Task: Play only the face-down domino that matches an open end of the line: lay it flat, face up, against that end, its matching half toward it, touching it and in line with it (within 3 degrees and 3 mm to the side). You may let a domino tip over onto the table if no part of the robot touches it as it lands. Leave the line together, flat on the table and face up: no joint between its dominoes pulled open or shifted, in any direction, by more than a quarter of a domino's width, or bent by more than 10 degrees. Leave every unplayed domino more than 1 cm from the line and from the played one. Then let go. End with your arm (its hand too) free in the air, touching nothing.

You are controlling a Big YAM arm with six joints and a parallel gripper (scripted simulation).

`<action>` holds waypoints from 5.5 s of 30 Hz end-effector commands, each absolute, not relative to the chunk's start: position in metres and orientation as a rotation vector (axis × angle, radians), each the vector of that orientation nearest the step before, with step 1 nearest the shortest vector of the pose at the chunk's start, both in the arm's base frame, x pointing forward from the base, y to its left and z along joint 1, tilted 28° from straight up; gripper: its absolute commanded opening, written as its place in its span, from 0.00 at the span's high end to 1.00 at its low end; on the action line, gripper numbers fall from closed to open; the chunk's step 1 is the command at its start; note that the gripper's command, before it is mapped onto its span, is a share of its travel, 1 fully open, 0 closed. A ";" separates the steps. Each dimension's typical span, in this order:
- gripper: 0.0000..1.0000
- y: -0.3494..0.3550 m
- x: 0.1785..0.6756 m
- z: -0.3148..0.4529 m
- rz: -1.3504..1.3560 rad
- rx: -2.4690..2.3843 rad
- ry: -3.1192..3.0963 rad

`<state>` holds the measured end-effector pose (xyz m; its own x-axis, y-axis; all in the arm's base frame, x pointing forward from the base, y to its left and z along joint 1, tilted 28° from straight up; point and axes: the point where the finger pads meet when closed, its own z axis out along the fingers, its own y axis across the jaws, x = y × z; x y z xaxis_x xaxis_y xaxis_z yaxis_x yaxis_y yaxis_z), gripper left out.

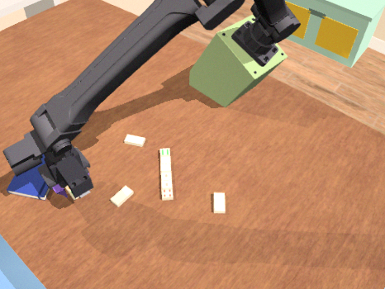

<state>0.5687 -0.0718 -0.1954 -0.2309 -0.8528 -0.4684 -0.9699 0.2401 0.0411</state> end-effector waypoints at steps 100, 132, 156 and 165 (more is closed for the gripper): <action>0.58 -0.082 0.575 -0.201 0.454 -1.651 2.180; 0.58 -0.084 0.573 -0.201 0.457 -1.646 2.185; 0.58 -0.086 0.572 -0.202 0.458 -1.643 2.187; 0.58 -0.086 0.571 -0.201 0.458 -1.644 2.188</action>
<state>0.5687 -0.0718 -0.1954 -0.2309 -0.8528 -0.4684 -0.9699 0.2401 0.0411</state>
